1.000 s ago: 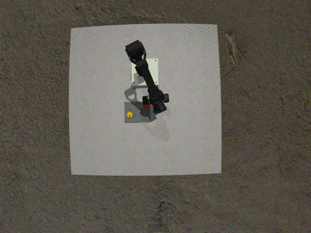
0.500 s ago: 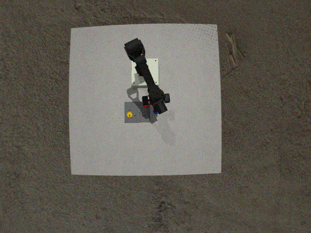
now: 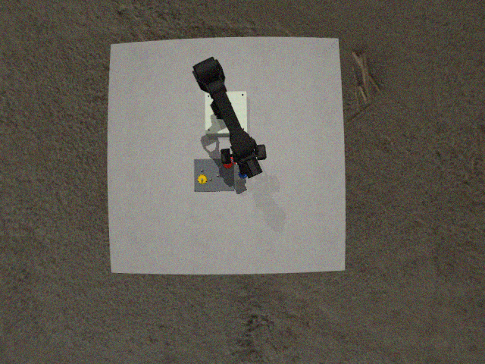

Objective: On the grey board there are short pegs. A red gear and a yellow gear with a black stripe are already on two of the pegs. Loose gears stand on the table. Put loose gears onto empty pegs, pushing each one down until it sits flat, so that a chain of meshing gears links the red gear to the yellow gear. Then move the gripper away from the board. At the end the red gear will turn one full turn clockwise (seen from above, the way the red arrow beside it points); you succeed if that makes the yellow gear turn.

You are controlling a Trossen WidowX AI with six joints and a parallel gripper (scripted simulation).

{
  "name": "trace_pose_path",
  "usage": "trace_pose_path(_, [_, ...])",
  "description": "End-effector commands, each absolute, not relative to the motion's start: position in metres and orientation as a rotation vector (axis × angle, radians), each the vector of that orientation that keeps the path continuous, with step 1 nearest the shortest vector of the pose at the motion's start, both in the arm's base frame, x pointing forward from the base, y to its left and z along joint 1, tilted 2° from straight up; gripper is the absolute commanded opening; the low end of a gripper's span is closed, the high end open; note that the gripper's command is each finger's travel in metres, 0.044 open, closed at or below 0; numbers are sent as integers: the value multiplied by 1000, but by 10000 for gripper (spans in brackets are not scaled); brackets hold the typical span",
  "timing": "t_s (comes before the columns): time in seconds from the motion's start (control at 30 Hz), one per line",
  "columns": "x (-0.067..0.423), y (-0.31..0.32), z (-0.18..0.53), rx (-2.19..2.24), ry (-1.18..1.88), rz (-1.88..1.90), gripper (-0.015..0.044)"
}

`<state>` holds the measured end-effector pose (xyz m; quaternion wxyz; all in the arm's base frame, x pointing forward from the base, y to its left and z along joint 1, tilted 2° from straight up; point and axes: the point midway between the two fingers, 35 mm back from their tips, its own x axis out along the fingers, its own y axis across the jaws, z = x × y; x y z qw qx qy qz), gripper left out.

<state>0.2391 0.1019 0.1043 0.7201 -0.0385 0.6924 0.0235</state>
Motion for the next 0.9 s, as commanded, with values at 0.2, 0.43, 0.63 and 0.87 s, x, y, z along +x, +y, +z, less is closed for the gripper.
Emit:
trace_pose_path(0.2, [238,101,129,-83,1523,48,0])
trace_pose_path(0.43, [235,100,145,-84,1524,47,0])
trace_pose_path(0.63, [231,98,159,-84,1526,46,0])
trace_pose_path(0.87, [230,96,166,-84,1528,45,0])
